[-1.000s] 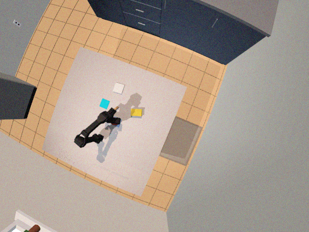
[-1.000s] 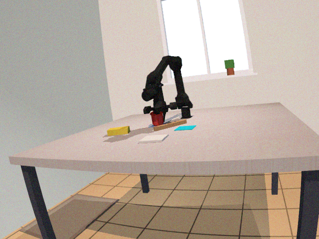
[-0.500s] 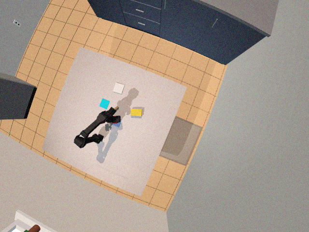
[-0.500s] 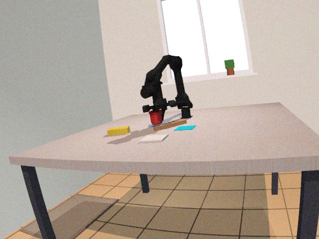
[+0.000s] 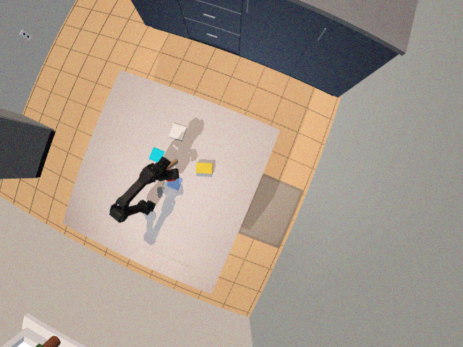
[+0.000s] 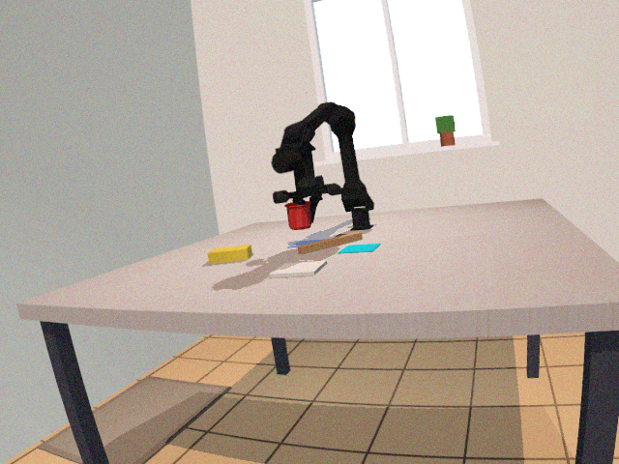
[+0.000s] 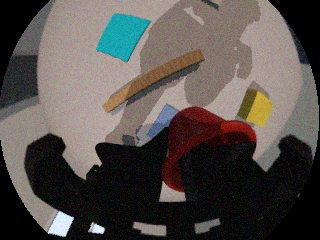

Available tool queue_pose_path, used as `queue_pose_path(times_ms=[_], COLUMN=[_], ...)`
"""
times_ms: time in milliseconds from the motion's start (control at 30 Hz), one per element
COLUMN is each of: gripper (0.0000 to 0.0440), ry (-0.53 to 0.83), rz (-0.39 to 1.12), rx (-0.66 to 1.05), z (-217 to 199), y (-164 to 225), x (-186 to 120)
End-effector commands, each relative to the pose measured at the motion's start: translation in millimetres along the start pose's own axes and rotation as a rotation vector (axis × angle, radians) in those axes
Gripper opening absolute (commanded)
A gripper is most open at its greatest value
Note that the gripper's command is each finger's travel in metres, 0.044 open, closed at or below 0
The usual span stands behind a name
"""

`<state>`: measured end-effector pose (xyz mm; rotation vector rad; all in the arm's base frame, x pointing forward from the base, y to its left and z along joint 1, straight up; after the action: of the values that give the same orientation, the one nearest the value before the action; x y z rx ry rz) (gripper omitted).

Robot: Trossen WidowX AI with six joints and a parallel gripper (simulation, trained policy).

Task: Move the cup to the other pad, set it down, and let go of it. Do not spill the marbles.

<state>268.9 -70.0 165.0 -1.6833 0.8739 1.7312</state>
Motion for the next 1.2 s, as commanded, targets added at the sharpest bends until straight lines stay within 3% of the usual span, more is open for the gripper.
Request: queue_pose_path(times_ms=[0,500,1167], gripper=[0.0,0.0,0.0], ry=[0.027,0.105,0.152], rz=[-0.023,-0.095,-0.188], rx=[-0.025,-0.094,-0.169], z=[0,11,40], y=[-8,-50,-117], x=[-14,-32,-27])
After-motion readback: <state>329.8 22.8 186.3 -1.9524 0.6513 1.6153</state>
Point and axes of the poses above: the point midway between the two fingers, 35 mm back from their tips, its own x axis out along the fingers, its own z axis across the jaws, y = z × x, the point moved 6 cm from there along -x, back along the fingers, and after that the axes turned 8 degrees about -x, right-handed, at the moved point
